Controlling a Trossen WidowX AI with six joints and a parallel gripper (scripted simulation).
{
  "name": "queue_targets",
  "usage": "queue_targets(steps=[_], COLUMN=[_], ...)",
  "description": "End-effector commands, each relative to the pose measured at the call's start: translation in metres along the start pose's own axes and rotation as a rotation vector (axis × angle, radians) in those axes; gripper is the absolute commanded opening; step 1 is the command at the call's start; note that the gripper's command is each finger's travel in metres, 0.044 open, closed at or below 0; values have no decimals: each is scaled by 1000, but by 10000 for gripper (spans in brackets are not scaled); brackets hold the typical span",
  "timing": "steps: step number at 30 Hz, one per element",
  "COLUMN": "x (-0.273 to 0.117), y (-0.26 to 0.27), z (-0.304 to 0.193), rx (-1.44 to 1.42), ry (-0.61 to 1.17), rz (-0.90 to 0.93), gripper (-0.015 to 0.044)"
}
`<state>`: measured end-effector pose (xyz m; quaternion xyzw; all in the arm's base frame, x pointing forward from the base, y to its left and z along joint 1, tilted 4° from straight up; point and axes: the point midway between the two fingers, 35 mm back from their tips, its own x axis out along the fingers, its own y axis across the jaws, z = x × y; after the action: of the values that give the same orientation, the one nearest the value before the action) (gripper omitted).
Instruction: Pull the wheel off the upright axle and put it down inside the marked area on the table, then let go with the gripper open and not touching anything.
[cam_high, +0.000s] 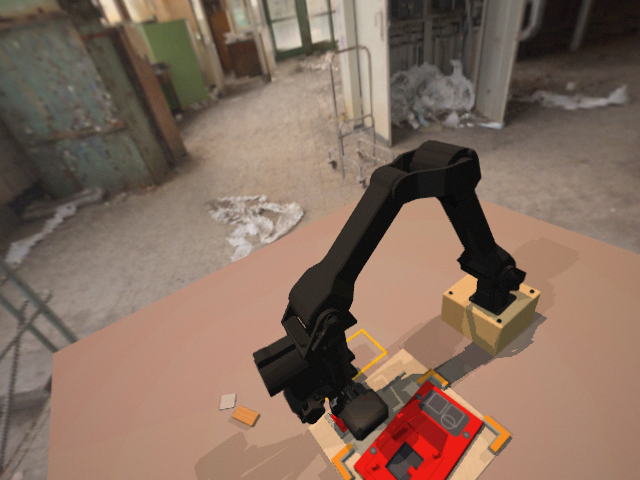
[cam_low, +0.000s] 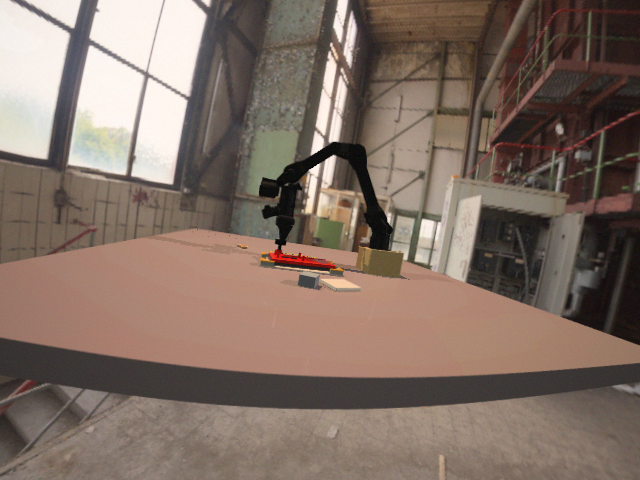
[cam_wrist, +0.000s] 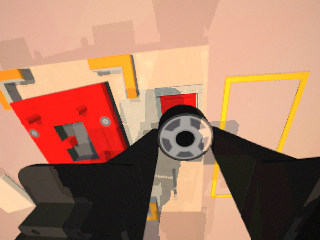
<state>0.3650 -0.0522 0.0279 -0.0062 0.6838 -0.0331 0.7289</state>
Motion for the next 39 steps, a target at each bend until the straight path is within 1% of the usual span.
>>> queue_targets(steps=[1, 39], x=[-3, -16], y=[0, 0], z=[1, 0], rx=[-1, -3], ry=[-5, -9], rz=[-1, -2], gripper=[0, 0])
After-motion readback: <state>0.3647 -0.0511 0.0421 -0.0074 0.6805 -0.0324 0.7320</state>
